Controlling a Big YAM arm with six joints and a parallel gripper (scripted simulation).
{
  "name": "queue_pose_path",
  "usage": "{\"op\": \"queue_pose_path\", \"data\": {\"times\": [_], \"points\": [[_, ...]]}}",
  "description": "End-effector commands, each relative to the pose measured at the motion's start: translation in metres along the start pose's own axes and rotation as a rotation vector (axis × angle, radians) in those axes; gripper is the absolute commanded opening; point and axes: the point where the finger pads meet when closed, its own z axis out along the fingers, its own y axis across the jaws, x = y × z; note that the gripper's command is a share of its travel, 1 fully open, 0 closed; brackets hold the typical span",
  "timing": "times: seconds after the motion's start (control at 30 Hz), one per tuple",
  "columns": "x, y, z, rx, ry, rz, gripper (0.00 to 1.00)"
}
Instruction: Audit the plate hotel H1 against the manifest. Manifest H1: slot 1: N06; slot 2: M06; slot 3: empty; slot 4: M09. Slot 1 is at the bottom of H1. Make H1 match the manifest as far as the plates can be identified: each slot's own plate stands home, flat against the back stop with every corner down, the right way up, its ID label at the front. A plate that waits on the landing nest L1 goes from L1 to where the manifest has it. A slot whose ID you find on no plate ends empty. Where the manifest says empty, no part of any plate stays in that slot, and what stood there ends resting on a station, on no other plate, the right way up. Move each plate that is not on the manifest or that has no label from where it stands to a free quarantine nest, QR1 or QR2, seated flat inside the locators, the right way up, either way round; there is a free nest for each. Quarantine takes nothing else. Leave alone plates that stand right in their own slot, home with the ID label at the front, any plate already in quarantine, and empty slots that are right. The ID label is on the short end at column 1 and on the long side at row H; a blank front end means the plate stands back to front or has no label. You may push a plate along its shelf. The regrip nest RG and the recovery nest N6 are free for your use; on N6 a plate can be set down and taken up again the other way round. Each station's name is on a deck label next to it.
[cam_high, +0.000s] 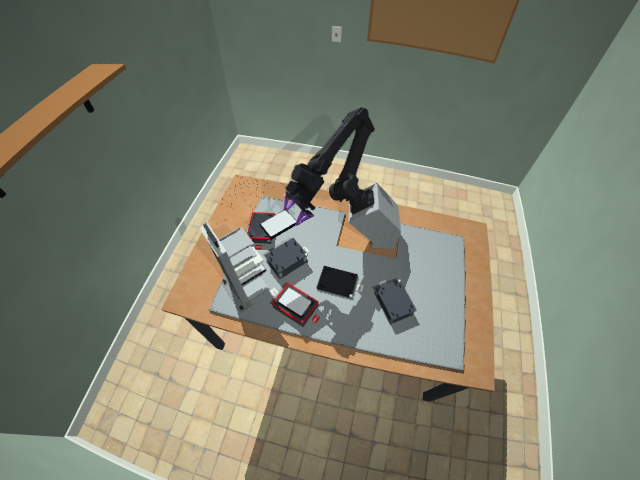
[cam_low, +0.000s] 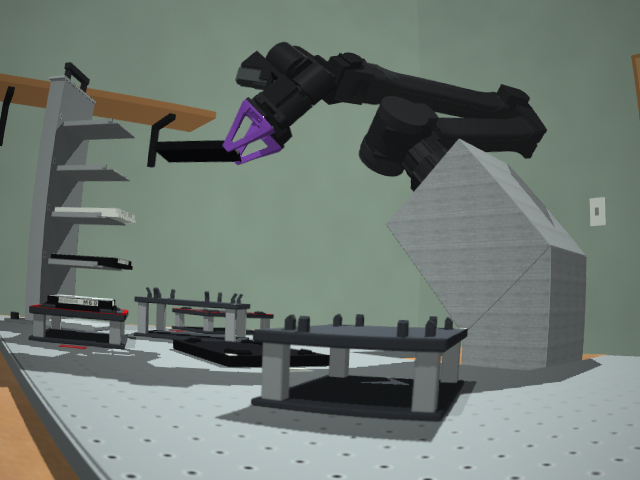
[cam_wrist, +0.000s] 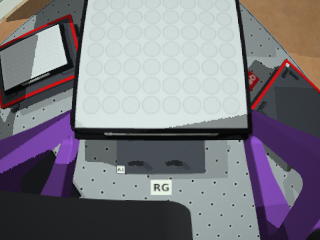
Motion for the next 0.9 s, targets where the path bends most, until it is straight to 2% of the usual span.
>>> {"op": "queue_pose_path", "data": {"times": [0.0,0.33,0.37,0.43,0.87], "points": [[-0.0012,-0.0030,0.0008,0.013,-0.017,0.003,0.86],[0.0014,-0.0031,0.0036,0.013,-0.018,0.003,0.86],[0.0001,0.0005,0.0030,-0.002,-0.026,0.000,0.86],[0.0024,-0.0032,0.0046,0.014,-0.019,0.003,0.86],[0.0061,-0.0037,0.0085,0.015,-0.021,0.003,0.86]]}}
